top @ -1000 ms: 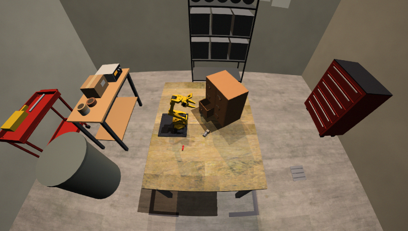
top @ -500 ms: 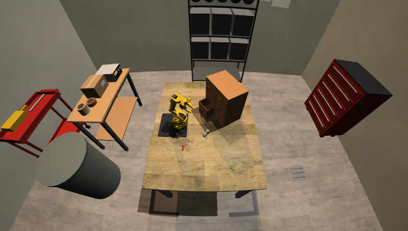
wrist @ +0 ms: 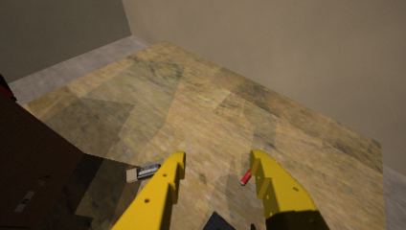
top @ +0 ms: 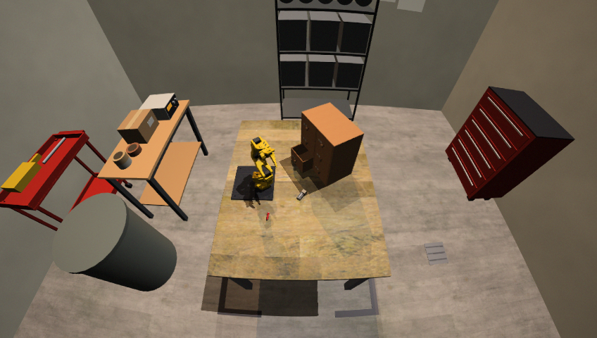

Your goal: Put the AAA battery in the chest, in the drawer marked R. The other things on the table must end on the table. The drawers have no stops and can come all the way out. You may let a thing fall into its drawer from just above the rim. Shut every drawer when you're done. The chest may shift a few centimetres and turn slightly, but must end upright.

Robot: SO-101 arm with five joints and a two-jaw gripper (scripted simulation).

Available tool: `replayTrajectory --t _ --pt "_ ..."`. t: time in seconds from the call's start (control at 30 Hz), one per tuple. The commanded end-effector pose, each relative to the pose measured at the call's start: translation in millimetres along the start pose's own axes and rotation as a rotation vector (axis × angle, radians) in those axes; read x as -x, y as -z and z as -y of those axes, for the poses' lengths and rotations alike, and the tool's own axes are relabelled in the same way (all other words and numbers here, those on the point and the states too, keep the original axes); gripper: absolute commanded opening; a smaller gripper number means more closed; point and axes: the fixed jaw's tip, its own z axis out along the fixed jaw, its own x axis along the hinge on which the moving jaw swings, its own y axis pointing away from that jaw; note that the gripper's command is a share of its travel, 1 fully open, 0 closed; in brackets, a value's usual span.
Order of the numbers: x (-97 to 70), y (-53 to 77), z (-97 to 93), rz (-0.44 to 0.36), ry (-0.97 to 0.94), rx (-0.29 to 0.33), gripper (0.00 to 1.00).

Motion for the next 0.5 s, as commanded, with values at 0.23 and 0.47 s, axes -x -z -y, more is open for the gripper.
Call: replayTrajectory --t 0.23,0.47 --pt "-2.7 3.5 41.9 -0.015 -0.126 -0.324 0.19" --pt "-5.6 10.2 60.5 -0.019 -0.183 -0.477 0.19"
